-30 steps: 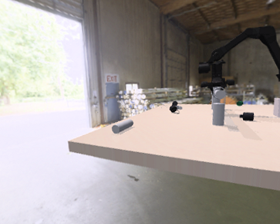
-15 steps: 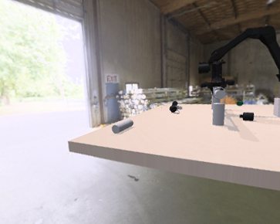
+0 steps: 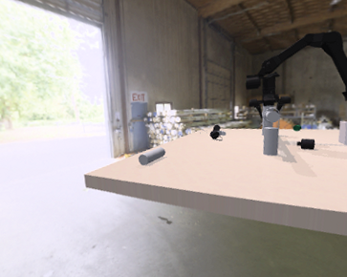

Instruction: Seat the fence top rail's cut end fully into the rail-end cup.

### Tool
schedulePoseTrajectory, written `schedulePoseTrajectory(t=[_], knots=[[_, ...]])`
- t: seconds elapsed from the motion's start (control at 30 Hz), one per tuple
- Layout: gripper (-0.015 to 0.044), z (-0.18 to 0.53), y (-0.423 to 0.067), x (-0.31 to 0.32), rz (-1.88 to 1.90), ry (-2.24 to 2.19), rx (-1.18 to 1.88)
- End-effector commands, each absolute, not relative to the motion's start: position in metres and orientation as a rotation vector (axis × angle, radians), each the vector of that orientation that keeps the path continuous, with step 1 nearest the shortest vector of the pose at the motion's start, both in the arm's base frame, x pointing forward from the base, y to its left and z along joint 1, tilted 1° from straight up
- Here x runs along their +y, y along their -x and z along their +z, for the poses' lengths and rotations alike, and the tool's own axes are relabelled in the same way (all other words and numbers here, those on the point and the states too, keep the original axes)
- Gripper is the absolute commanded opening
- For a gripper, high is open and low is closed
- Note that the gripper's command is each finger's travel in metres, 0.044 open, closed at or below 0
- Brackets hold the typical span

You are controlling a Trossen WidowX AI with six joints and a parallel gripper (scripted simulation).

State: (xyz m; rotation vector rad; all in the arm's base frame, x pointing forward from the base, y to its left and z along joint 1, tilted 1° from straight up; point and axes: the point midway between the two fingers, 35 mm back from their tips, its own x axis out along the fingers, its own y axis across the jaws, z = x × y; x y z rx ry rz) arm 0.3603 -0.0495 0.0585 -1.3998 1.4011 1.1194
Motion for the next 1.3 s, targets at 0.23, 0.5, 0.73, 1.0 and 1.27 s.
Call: schedulePoseTrajectory(t=[0.23, 0.5, 0.73, 1.0, 1.27], knots=[[0.0440, 0.092, -0.361, -0.015, 1.118, 1.402, 1.393], [0.0440, 0.137, -0.358, -0.006, 1.120, 1.411, 1.387], [0.0440, 0.137, -0.358, -0.006, 1.120, 1.411, 1.387], [0.0440, 0.137, -0.358, -0.006, 1.120, 1.411, 1.387], [0.0440, 0.137, -0.358, -0.006, 1.120, 1.411, 1.387]])
